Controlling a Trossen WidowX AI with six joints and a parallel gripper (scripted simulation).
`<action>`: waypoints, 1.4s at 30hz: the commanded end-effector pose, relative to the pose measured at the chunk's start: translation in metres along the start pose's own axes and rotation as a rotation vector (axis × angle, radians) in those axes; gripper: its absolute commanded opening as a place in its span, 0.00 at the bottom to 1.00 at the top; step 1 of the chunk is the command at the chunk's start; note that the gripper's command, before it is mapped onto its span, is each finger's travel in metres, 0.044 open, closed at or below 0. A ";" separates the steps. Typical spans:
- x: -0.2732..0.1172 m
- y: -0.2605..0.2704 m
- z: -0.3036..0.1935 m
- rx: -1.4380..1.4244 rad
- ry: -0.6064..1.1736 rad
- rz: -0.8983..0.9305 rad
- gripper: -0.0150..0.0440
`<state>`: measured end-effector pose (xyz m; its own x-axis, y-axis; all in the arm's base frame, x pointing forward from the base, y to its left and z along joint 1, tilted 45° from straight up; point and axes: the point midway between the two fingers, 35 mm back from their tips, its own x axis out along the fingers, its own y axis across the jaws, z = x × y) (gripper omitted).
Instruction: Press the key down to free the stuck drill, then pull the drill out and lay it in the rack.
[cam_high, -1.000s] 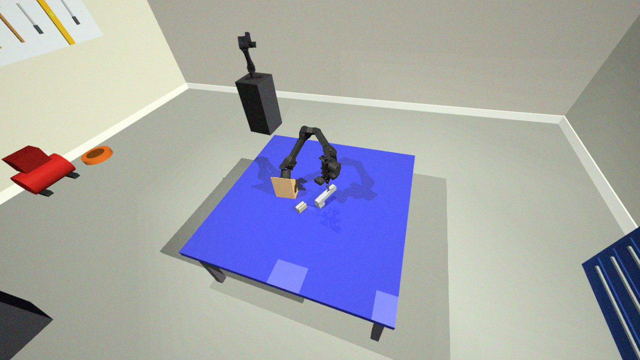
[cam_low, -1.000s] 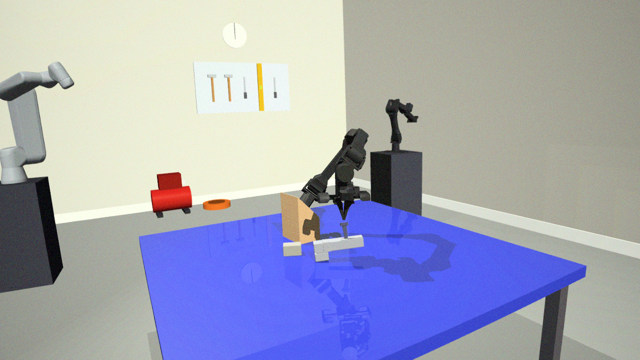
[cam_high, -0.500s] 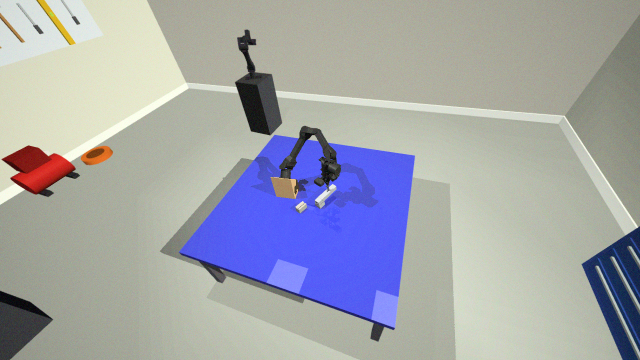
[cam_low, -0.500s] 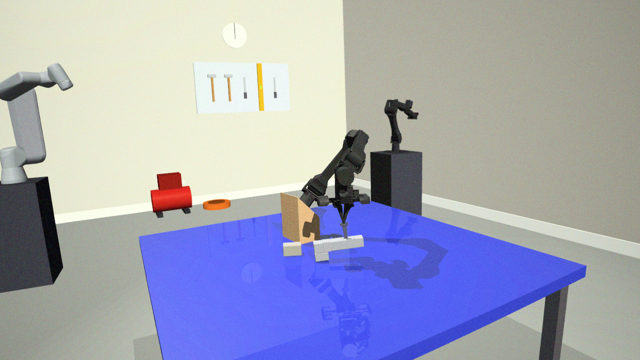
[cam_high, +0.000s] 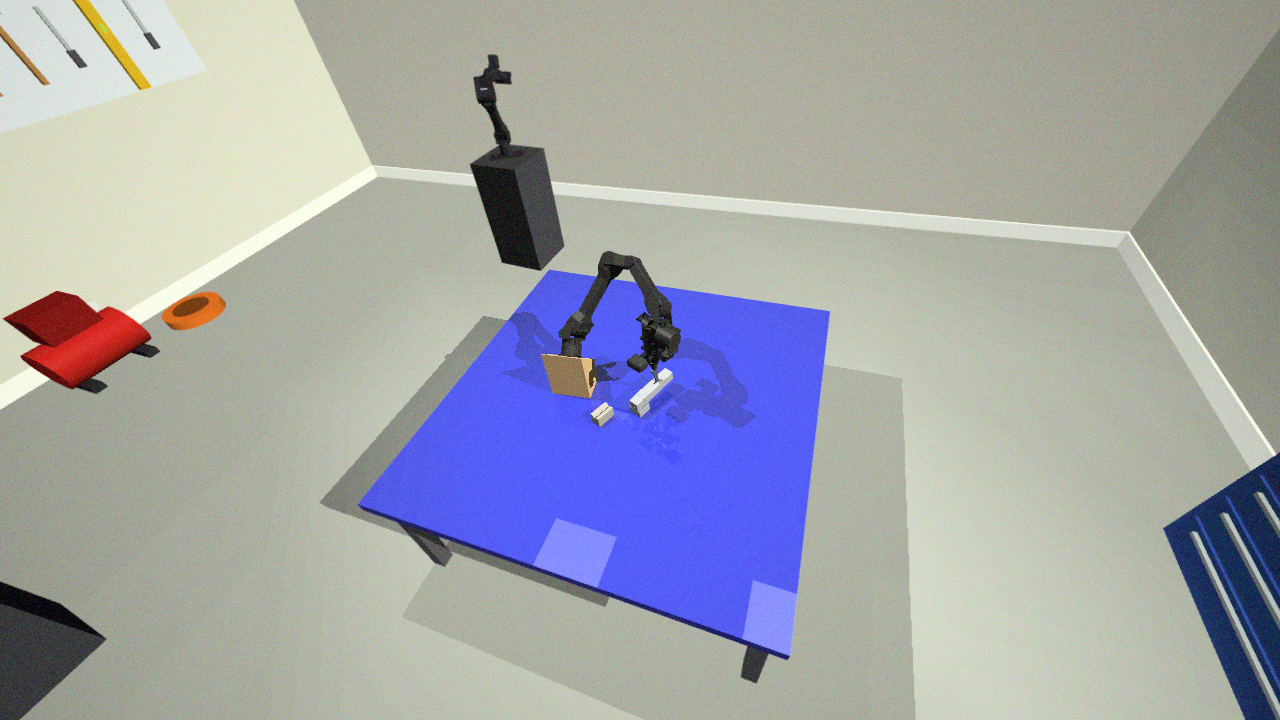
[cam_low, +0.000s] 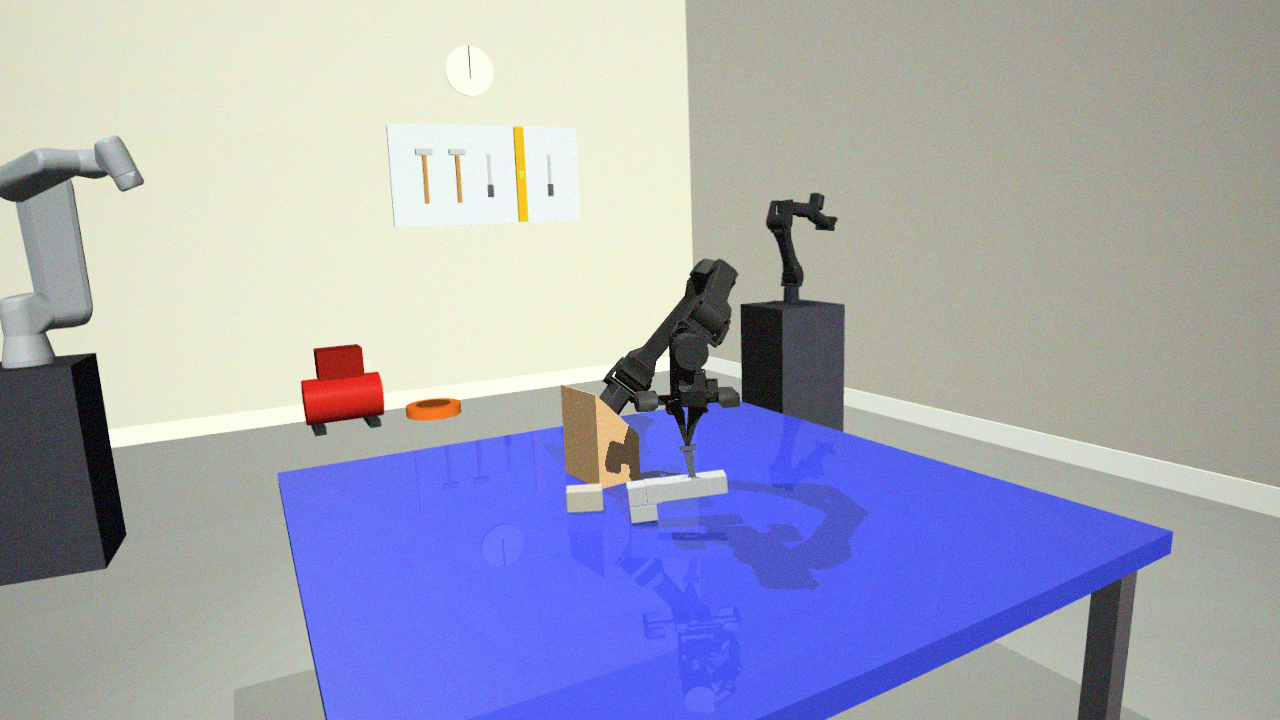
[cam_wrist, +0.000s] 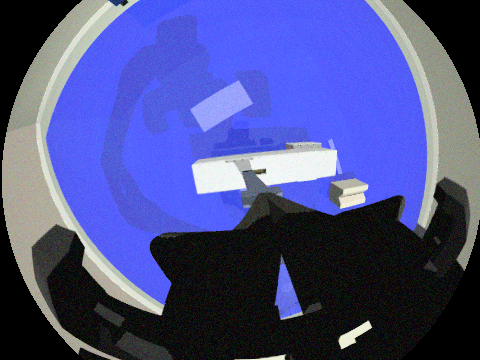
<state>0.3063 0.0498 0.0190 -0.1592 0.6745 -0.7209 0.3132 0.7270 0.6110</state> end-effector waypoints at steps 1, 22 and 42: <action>0.004 0.001 -0.004 0.005 0.013 0.004 0.25; 0.011 0.000 0.002 0.005 0.013 0.004 0.25; 0.016 0.002 -0.002 0.005 0.013 0.004 0.25</action>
<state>0.3111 0.0503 0.0142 -0.1349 0.6746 -0.7257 0.3180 0.7232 0.6131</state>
